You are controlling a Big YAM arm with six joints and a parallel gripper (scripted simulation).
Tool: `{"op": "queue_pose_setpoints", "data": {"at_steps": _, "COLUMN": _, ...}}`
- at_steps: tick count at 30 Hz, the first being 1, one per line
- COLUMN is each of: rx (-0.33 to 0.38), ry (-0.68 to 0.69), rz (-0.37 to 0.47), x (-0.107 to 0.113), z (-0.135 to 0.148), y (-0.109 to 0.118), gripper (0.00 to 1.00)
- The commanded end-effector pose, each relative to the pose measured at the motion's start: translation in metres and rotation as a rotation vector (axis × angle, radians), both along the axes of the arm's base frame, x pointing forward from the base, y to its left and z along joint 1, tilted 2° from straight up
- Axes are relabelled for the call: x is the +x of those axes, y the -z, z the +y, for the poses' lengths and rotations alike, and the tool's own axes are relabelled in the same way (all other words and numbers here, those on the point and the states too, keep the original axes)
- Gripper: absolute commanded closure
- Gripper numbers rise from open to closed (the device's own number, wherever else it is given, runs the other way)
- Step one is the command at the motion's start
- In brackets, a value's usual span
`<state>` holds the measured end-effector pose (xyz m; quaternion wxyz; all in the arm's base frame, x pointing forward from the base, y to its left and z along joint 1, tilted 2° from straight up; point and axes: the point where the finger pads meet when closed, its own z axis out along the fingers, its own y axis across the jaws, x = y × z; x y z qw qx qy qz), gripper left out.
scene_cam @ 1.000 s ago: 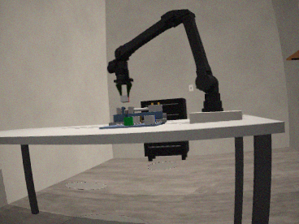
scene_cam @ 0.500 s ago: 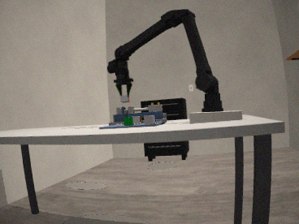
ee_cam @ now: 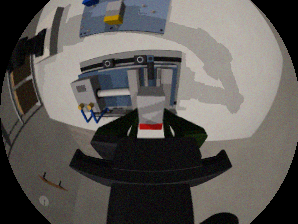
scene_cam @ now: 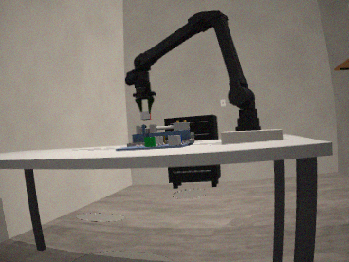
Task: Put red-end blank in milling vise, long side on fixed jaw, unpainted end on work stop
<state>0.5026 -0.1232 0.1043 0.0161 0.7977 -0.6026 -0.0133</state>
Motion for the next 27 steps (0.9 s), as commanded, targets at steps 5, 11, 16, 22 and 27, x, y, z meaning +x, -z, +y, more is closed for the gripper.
{"op": "queue_pose_setpoints", "data": {"at_steps": 5, "rx": -0.015, "ry": -0.007, "rz": -0.057, "x": 0.020, "z": -0.009, "y": -0.027, "gripper": 1.00}}
{"op": "queue_pose_setpoints", "data": {"at_steps": 11, "rx": -0.018, "ry": -0.006, "rz": -0.069, "x": 0.024, "z": -0.010, "y": -0.023, "gripper": 1.00}}
{"op": "queue_pose_setpoints", "data": {"at_steps": 16, "rx": -0.018, "ry": -0.005, "rz": -0.069, "x": 0.024, "z": -0.010, "y": -0.018, "gripper": 1.00}}
{"op": "queue_pose_setpoints", "data": {"at_steps": 22, "rx": -0.011, "ry": -0.005, "rz": -0.040, "x": 0.012, "z": -0.008, "y": -0.005, "gripper": 1.00}}
{"op": "queue_pose_setpoints", "data": {"at_steps": 27, "rx": -0.009, "ry": -0.004, "rz": -0.031, "x": 0.010, "z": -0.008, "y": 0.002, "gripper": 1.00}}
